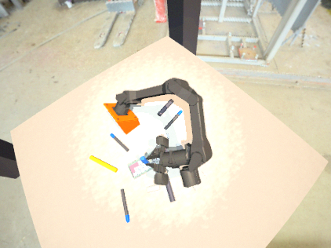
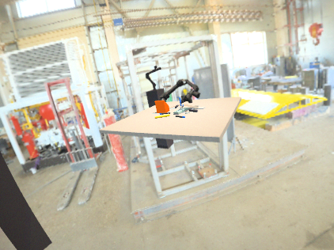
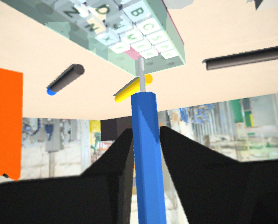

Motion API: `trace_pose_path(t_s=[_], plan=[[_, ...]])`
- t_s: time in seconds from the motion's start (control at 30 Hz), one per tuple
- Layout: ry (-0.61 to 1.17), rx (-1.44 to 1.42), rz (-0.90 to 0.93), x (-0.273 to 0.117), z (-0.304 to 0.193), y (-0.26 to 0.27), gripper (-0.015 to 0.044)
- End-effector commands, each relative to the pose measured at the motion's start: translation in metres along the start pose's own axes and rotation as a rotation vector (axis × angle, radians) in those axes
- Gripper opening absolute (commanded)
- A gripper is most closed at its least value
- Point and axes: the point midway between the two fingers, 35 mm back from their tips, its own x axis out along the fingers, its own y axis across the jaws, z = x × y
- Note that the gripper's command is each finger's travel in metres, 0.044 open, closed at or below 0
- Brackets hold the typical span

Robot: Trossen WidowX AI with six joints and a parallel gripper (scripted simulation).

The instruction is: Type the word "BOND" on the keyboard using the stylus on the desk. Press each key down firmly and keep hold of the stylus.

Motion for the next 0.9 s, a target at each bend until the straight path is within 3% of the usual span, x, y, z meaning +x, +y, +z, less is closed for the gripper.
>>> trace_pose_path(t_s=[0.0, 0.63, 0.73, 0.87], plan=[[0.002, -0.003, -0.004, -0.008, 0.003, 0.005, 0.0], [0.006, -0.009, -0.009, -0.008, 0.024, 0.011, 0.0], [0.006, -0.01, -0.009, -0.006, 0.026, 0.01, 0.0079], [0.006, -0.01, -0.009, -0.006, 0.026, 0.01, 0.0081]])
